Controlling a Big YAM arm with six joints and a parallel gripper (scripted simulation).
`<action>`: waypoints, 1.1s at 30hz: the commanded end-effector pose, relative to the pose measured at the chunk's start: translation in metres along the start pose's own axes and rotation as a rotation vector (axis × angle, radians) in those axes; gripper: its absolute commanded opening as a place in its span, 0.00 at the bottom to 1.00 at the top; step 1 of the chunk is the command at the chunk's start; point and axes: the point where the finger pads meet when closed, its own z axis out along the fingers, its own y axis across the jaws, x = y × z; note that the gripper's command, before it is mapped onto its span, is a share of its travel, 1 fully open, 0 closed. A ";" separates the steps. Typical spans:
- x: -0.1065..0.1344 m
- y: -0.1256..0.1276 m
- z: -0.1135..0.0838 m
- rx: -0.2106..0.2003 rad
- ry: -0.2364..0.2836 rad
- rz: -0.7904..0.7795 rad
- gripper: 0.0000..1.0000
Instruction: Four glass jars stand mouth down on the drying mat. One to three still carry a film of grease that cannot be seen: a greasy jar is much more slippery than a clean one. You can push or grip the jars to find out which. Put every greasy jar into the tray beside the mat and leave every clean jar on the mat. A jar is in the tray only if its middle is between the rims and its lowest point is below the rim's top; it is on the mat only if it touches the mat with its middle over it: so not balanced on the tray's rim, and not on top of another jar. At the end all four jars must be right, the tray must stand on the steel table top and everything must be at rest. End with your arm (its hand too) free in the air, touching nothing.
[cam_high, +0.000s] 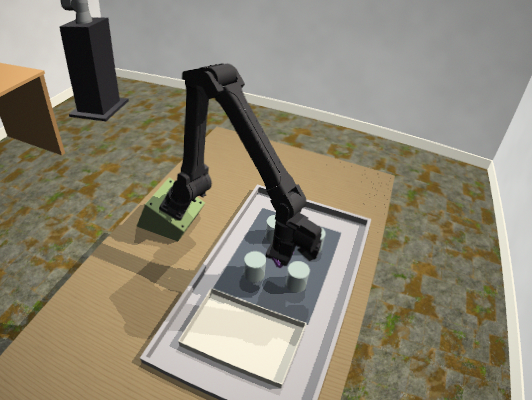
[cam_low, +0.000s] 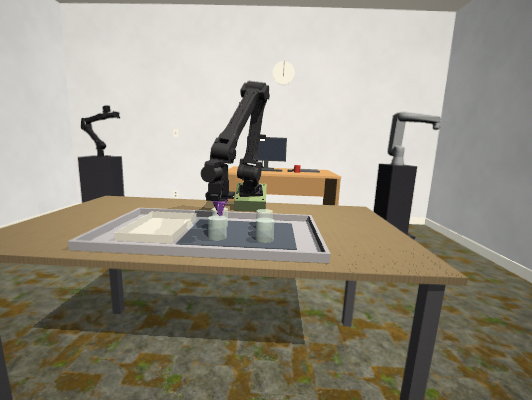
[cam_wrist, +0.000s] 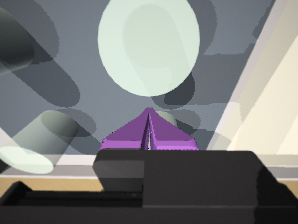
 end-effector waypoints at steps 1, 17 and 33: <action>-0.005 0.003 -0.001 0.004 -0.016 0.001 0.00; -0.007 0.003 -0.001 0.004 -0.016 0.001 0.00; -0.009 0.003 -0.001 0.004 -0.016 0.001 0.00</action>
